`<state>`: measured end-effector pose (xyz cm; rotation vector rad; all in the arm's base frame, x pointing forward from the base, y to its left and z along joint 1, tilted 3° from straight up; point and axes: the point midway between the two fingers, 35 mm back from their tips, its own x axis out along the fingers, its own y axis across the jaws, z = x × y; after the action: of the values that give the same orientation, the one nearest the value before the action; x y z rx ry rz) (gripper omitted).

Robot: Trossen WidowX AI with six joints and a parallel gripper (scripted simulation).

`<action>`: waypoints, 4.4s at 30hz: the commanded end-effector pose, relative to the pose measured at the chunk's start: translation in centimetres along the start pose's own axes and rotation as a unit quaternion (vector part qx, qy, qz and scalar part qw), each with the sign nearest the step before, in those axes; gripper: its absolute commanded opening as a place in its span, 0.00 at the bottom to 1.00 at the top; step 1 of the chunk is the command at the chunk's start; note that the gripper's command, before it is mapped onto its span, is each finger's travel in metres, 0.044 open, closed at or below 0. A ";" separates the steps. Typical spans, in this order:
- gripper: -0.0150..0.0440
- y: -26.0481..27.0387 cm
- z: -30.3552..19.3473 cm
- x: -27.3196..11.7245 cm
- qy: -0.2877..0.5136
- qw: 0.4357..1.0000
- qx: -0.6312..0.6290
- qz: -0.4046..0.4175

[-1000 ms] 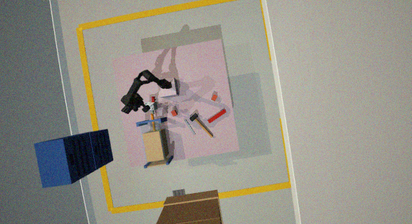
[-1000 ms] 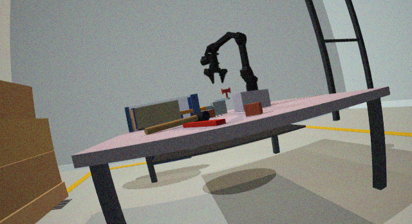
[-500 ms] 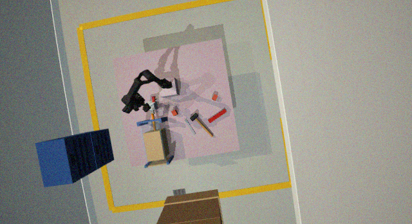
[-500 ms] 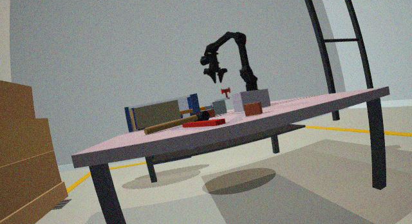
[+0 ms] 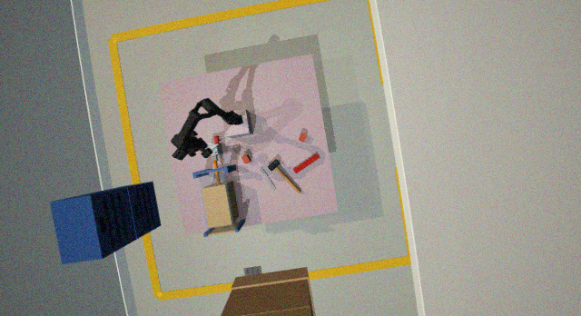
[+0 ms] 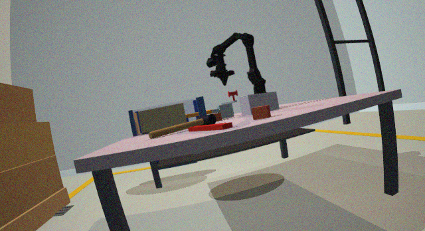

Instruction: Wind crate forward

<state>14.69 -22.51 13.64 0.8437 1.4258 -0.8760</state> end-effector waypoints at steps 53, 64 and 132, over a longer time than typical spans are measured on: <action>0.83 -0.2 -5.4 1.5 0.001 0.894 -0.448 -0.003; 1.00 -0.2 -5.4 1.5 0.001 0.894 -0.448 -0.003; 0.56 -0.1 -5.4 9.7 -0.001 0.896 -0.445 0.000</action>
<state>11.79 -17.81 3.98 0.1362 1.6012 -0.1447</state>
